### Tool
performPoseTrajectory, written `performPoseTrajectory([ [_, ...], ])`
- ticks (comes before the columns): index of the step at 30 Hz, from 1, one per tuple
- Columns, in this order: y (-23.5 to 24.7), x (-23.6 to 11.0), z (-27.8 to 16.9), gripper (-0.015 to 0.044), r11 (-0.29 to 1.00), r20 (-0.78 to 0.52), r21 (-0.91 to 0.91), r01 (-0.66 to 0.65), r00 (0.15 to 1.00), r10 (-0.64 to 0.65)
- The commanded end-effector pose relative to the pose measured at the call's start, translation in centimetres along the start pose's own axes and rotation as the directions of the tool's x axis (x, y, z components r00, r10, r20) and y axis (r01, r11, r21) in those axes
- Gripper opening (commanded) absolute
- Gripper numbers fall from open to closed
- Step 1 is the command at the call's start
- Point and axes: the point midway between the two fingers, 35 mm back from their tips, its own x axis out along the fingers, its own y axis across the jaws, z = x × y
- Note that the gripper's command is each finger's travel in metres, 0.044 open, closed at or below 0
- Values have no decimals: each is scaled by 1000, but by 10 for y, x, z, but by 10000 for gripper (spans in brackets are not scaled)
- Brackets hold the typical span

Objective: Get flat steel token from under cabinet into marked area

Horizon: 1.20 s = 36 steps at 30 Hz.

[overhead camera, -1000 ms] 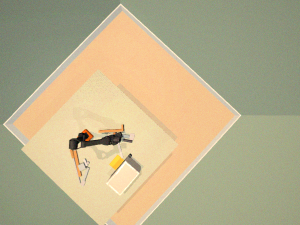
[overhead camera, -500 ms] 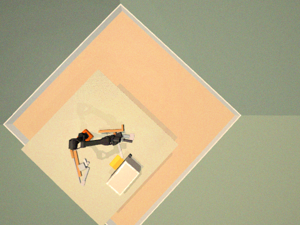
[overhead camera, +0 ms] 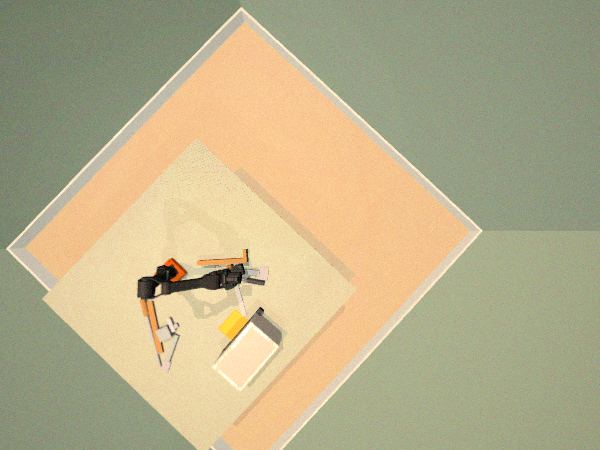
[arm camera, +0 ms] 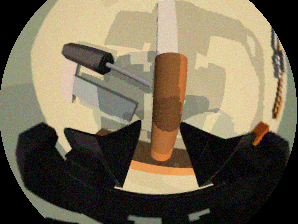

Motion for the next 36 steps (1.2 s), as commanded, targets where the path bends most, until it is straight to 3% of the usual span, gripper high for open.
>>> performPoseTrajectory([
  [1,0,0,1,217,1000,0,1,0,1000,0],
  [3,0,0,1,165,1000,0,1,0,1000,0],
  [12,0,0,1,105,1000,0,1,0,1000,0],
  [16,0,0,1,0,1000,0,1,0,1000,0],
  [36,1,0,27,0,999,-1,-41,3,1000,-3],
])
